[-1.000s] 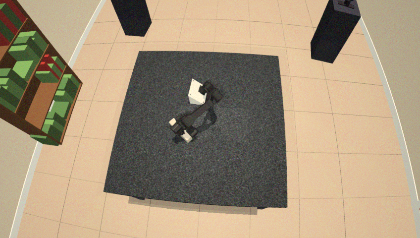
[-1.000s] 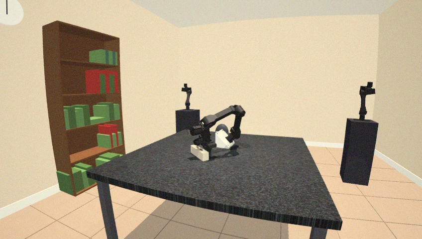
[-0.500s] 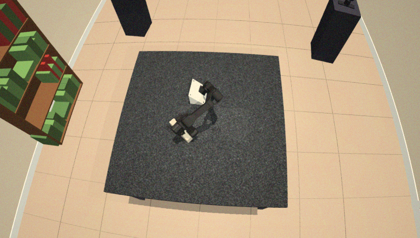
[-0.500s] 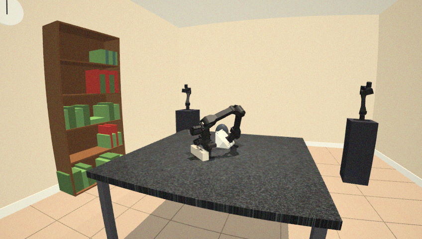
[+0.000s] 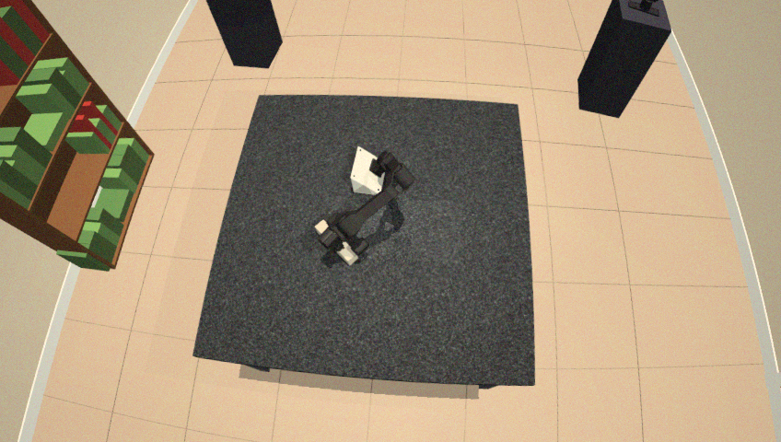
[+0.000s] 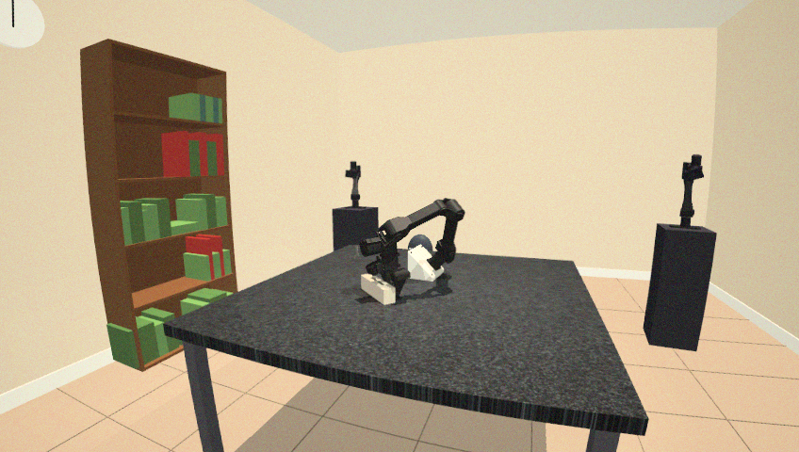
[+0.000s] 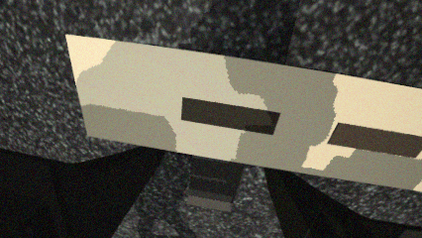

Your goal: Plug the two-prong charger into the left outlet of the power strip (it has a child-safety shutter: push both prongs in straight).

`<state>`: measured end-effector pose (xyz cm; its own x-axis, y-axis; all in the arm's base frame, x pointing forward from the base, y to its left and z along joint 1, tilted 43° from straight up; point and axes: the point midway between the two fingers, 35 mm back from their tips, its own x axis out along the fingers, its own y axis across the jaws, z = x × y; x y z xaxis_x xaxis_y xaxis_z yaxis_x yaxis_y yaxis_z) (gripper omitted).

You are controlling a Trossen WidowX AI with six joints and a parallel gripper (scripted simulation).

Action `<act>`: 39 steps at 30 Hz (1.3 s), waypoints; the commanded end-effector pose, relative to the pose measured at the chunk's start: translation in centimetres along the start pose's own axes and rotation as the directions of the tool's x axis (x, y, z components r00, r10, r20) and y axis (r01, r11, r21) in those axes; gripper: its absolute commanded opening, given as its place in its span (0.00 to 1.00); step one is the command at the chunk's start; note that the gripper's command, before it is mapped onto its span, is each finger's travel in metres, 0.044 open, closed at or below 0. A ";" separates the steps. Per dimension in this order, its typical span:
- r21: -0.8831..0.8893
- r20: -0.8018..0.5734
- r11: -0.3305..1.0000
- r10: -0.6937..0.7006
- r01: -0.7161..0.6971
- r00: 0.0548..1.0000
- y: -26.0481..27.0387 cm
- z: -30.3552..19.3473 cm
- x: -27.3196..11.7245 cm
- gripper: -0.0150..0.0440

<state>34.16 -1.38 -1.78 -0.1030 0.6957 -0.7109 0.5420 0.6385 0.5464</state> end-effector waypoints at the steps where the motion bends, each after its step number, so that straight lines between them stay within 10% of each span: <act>1: -0.001 0.002 1.000 0.000 0.000 1.000 0.0 0.0 0.0 1.00; 39: -0.007 0.013 1.000 0.000 0.000 1.000 0.0 -1.3 0.1 1.00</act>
<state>33.21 -0.95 -1.36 -0.0928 0.6912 -0.7167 0.5324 0.6427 0.5509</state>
